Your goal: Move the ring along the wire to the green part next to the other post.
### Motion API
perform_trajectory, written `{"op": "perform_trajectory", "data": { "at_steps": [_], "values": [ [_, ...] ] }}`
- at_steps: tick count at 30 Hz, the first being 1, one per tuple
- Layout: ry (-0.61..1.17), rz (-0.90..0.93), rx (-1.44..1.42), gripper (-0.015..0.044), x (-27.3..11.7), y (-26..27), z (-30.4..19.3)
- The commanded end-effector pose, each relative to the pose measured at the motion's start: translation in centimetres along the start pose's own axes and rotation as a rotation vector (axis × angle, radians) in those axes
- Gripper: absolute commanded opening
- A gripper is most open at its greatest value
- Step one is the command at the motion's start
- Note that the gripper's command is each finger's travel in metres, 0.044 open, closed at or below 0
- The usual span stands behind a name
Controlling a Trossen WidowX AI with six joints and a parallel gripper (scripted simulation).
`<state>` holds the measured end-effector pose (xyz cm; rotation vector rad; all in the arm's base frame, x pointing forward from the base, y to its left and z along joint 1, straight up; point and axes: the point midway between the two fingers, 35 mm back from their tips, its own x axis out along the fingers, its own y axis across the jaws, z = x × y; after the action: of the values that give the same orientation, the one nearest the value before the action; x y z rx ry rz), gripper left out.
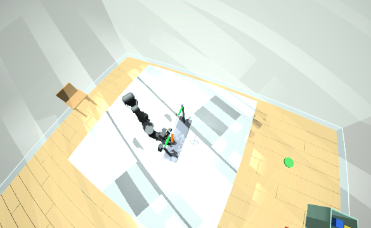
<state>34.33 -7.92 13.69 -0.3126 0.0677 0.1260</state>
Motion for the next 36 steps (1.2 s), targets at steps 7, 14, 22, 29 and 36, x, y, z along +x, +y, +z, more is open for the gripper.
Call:
{"op": "perform_trajectory", "data": {
  "at_steps": [7,14,22,29,36],
  "values": [
    [0.000,0.008,0.012,-0.0150,0.1,1.1,-0.1],
    [0.055,0.023,0.058,-0.0150,-0.5,2.0,0.0],
    [0.149,0.058,0.143,-0.0150,-1.7,3.6,0.3],
    [0.228,0.113,0.265,-0.0150,-2.8,5.8,0.8],
    [0.234,0.166,0.389,-0.0150,-3.2,8.1,1.6]
  ]
}}
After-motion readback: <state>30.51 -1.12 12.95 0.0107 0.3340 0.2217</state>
